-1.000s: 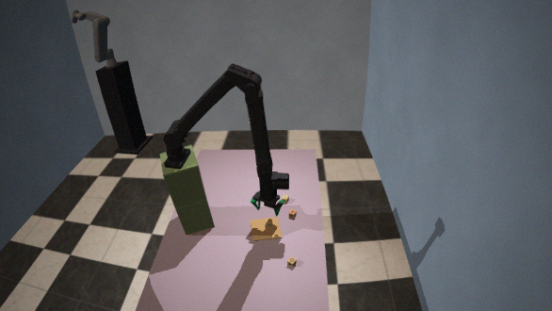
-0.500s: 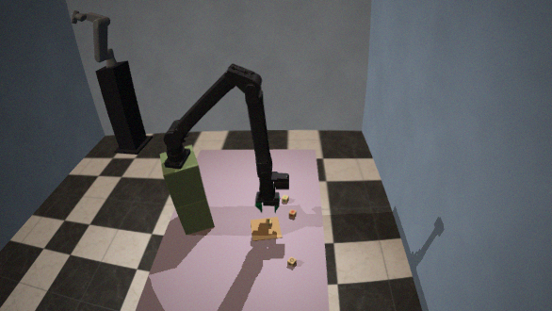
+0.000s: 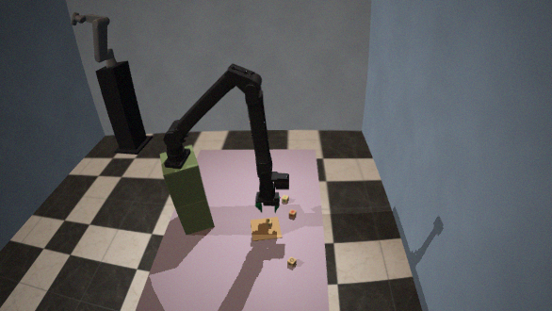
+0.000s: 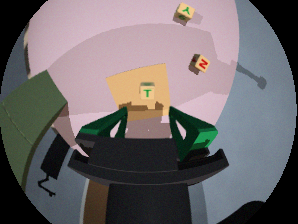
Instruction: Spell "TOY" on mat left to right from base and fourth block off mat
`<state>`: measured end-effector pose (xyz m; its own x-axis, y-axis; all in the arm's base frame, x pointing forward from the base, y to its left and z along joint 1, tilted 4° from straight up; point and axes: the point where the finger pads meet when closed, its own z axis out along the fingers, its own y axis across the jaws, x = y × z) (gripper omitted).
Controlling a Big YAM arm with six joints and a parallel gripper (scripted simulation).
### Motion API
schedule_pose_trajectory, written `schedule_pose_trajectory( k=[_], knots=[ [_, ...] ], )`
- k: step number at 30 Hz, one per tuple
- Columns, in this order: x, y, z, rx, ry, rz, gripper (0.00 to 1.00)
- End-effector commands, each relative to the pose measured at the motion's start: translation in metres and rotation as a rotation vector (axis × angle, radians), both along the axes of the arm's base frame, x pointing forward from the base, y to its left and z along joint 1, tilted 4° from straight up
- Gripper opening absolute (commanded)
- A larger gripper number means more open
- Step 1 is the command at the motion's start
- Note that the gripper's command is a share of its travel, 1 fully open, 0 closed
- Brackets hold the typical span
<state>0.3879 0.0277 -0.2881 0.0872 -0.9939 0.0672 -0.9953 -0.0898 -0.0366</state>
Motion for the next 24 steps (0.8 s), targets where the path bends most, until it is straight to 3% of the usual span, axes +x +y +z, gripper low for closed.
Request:
schedule_pose_trajectory(
  k=[1,24],
  knots=[
    [-0.0004,-0.006,-0.0025,0.004,-0.003,-0.005,0.64],
    [0.0053,-0.0061,-0.0098,0.005,-0.012,-0.004,0.64]
  ],
)
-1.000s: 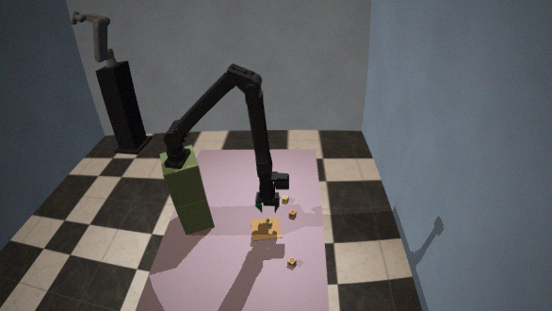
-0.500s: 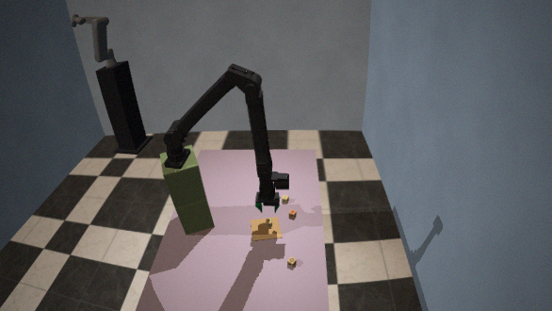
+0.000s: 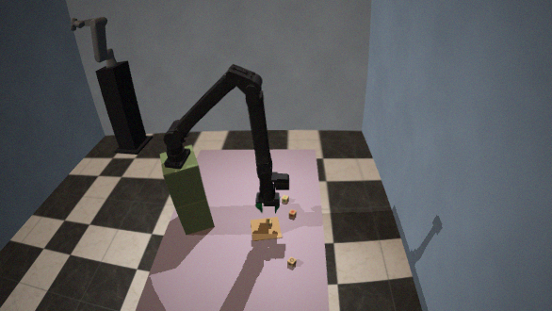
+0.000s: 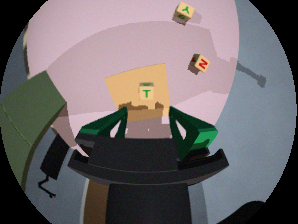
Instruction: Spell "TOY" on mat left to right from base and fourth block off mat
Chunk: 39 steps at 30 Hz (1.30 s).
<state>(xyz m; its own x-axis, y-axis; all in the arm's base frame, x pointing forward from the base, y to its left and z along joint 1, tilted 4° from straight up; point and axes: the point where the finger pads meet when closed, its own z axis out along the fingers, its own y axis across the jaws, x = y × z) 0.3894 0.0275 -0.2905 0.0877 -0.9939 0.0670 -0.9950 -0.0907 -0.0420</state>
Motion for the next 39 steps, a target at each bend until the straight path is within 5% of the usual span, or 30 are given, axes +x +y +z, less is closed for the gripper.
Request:
schedule_pose_trajectory(
  k=[1,39],
  knots=[
    [0.004,-0.006,-0.009,0.004,-0.006,-0.005,0.64],
    [0.002,-0.01,-0.051,0.004,0.002,-0.006,0.64]
  ],
)
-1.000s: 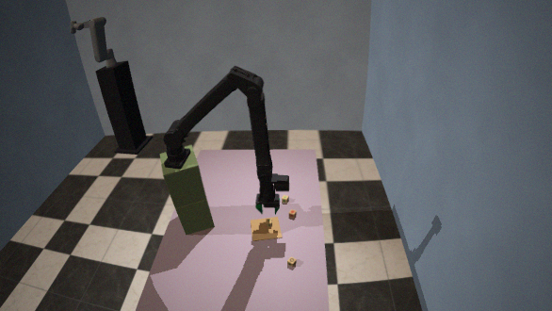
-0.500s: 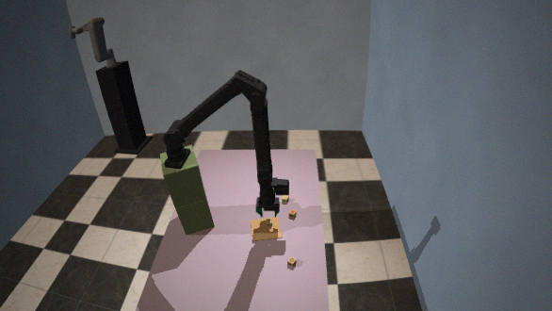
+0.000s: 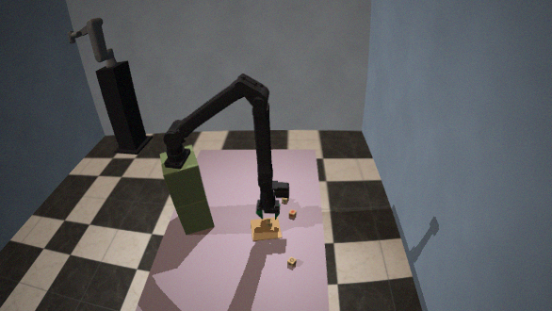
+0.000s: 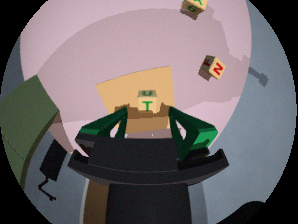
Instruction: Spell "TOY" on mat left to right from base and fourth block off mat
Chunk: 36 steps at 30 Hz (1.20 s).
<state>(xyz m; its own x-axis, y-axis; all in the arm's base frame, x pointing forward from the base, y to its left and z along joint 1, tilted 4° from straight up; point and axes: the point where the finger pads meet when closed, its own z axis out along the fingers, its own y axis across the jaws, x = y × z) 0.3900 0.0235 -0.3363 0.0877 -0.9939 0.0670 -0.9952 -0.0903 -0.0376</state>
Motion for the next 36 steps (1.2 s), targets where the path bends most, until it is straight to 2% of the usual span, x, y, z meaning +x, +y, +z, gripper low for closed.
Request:
schedule_pose_trajectory(
  k=[1,36],
  knots=[
    [0.0021,-0.0059,-0.0059,0.004,-0.005,-0.005,0.64],
    [0.0006,-0.0063,-0.0078,0.004,-0.004,-0.004,0.64]
  ],
)
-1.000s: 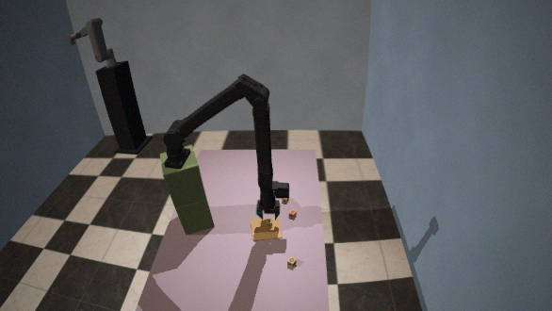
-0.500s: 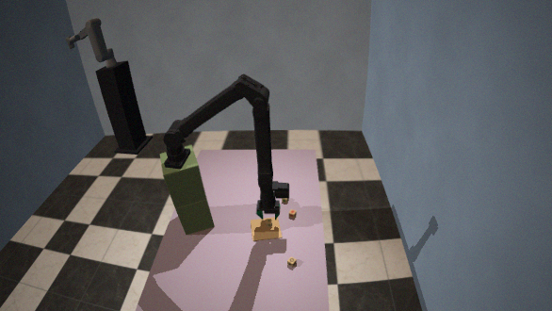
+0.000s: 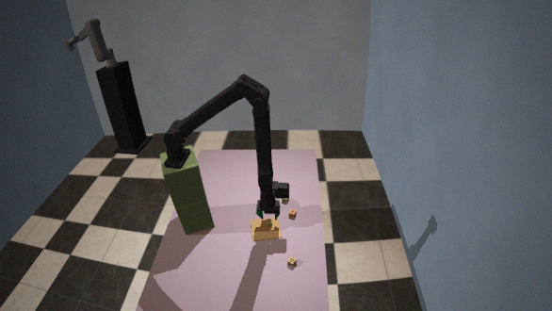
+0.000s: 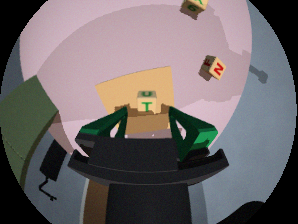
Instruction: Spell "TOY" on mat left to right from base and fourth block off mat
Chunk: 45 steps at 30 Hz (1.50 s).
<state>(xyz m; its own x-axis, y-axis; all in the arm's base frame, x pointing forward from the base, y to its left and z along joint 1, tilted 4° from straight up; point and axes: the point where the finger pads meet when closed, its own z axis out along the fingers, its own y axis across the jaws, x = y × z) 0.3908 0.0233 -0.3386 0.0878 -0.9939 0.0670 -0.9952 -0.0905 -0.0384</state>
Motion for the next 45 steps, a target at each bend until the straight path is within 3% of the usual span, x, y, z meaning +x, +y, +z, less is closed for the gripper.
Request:
schedule_pose_trajectory(
  k=[1,45],
  knots=[
    [-0.0007,-0.0063,-0.0056,0.004,-0.002,-0.004,0.64],
    [-0.0075,-0.0086,-0.0056,0.003,0.007,-0.006,0.64]
  ],
)
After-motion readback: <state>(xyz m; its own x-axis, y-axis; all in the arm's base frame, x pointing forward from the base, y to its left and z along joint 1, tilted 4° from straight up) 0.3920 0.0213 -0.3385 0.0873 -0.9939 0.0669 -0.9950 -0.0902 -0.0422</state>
